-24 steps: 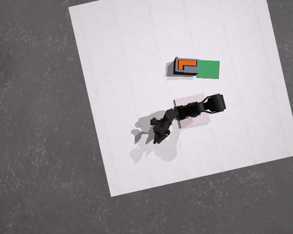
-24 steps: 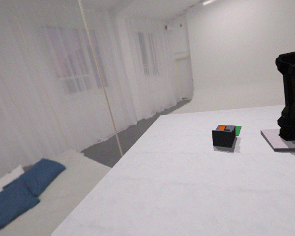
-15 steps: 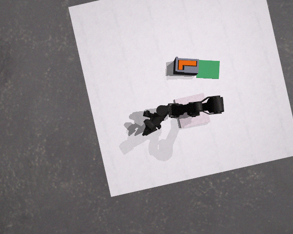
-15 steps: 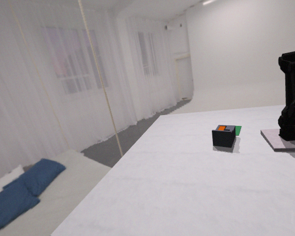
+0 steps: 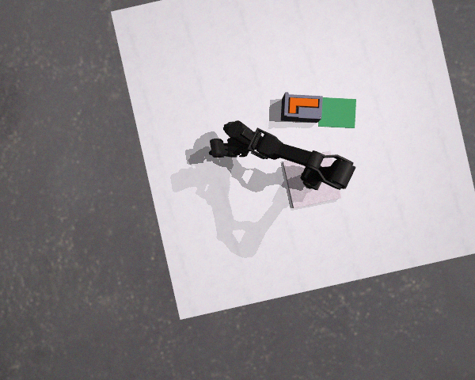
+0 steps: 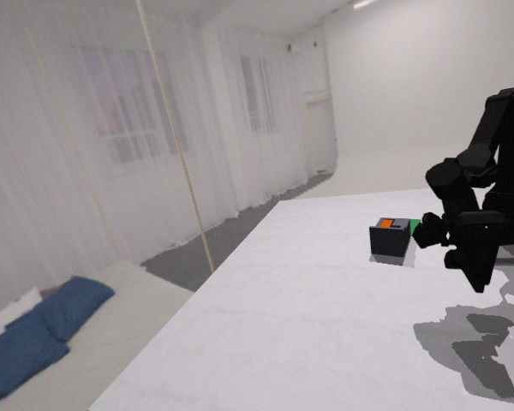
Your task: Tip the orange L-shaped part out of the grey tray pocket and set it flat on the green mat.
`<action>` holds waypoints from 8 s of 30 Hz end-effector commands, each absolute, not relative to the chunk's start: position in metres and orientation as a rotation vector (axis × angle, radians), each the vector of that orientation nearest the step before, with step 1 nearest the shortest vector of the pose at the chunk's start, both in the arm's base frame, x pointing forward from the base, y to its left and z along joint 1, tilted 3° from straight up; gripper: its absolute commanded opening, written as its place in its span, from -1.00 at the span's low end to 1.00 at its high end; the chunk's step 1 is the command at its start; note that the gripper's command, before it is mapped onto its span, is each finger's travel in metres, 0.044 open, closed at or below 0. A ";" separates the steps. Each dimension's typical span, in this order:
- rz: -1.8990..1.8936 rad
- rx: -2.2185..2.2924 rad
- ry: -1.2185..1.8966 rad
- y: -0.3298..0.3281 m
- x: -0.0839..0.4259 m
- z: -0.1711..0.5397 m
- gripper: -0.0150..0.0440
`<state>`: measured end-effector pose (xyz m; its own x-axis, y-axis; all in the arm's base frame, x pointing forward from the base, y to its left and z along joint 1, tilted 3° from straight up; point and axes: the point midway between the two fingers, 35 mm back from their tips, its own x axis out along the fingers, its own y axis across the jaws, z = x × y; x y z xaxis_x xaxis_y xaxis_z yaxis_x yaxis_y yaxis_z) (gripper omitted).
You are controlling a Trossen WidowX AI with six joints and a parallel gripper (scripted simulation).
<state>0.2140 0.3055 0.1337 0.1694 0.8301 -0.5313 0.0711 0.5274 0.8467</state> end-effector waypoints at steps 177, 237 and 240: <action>0.898 -0.896 1.304 -0.079 0.282 0.165 0.46; 0.893 -0.905 1.298 -0.076 0.287 0.095 -0.30; 0.893 -0.905 1.298 -0.076 0.287 0.095 -0.49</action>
<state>0.2866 -0.0763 0.0948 0.0644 0.0345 -0.9973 -0.9191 0.3914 -0.0458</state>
